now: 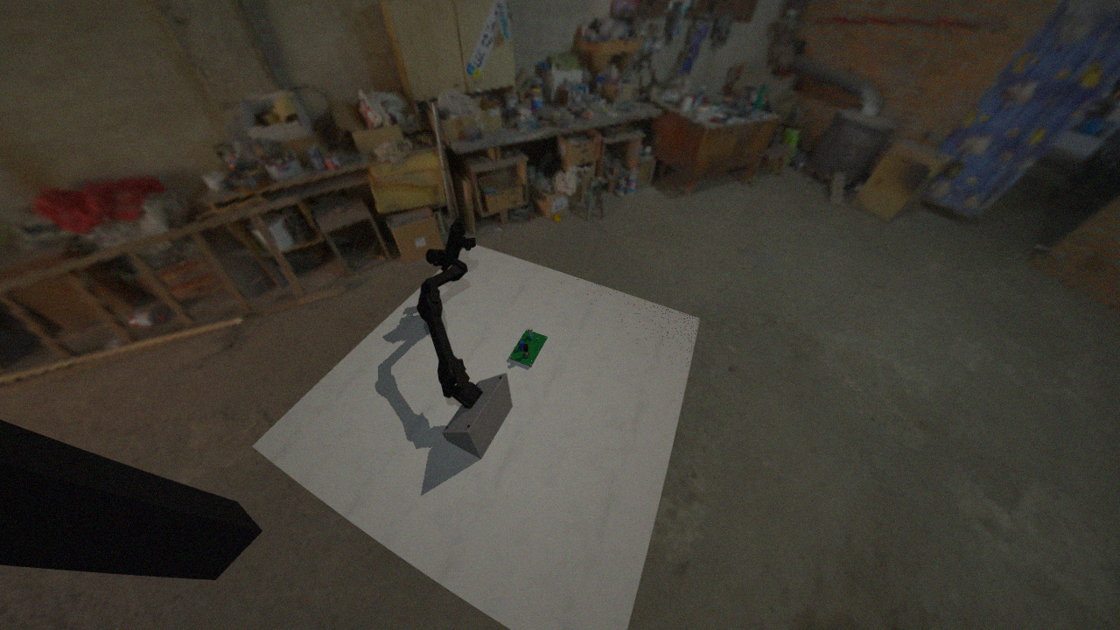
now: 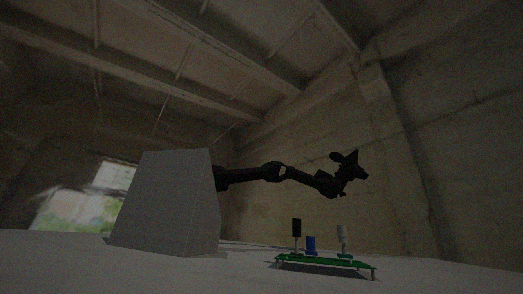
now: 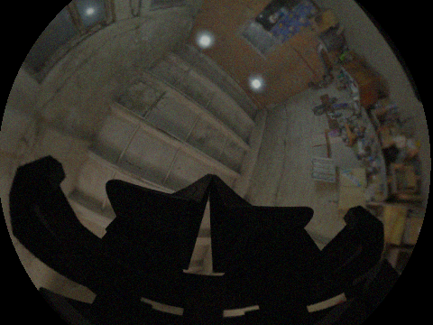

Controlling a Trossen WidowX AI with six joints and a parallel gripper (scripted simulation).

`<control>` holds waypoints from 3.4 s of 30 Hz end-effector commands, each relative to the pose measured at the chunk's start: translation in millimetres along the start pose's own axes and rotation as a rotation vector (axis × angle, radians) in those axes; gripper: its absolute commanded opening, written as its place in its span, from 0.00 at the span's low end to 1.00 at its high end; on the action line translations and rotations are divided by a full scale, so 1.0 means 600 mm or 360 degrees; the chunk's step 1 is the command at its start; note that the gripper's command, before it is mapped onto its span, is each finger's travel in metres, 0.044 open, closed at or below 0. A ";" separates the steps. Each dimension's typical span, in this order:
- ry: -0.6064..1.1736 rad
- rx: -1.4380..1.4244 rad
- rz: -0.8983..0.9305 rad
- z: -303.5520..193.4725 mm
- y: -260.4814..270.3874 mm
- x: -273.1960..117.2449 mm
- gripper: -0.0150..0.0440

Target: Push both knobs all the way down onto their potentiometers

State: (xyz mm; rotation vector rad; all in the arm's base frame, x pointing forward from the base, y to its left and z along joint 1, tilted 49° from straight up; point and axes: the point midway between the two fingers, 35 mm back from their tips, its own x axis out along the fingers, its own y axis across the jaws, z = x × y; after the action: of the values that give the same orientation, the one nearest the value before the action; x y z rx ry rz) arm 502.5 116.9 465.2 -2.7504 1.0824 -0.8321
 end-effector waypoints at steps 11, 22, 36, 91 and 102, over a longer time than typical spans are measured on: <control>0.0026 -0.0758 -0.0204 0.056 -0.023 0.022 0.25; 0.0055 -0.1339 -0.0379 0.111 -0.035 0.037 0.25; 0.0113 -0.2061 -0.0646 0.194 -0.038 0.049 0.25; 0.1103 -0.4088 -0.2618 0.573 0.149 -0.047 0.25; 0.1644 -0.4025 -0.3210 0.627 0.229 -0.106 0.25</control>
State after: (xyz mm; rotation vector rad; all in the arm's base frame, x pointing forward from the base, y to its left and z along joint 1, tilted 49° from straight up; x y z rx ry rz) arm 584.2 10.0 96.9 0.1434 0.6657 -0.0573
